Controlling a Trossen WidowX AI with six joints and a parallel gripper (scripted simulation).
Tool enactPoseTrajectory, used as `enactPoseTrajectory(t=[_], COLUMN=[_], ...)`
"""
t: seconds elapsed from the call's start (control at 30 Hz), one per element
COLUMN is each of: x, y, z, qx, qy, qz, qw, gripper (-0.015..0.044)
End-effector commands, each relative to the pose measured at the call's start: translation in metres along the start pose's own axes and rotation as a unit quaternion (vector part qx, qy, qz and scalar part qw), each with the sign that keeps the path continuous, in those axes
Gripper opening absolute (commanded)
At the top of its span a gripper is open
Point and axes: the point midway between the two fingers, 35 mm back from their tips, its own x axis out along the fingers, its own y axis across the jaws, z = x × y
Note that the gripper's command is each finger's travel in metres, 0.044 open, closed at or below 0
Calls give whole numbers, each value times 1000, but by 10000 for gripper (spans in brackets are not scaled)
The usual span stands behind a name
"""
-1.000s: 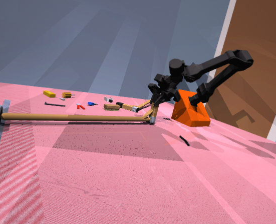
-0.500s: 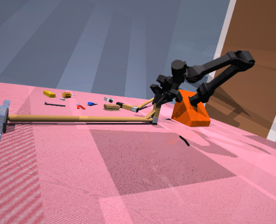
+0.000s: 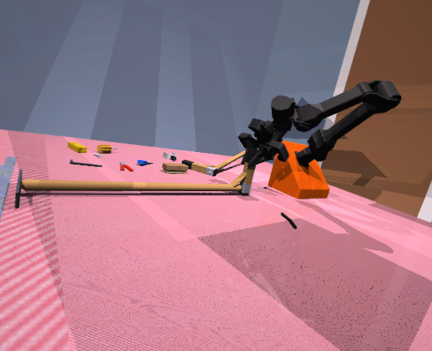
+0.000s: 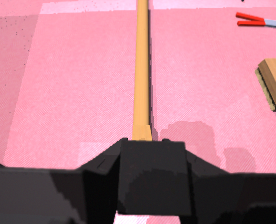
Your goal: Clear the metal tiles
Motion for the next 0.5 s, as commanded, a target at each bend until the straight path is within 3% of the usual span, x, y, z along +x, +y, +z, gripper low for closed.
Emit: enactPoseTrajectory(t=[0.0, 0.47], x=[-4, -9], y=[0, -4], z=[-2, -11], qx=[-4, -3], qy=[-5, -5], qz=[1, 1], qw=[1000, 1000], gripper=[0, 0])
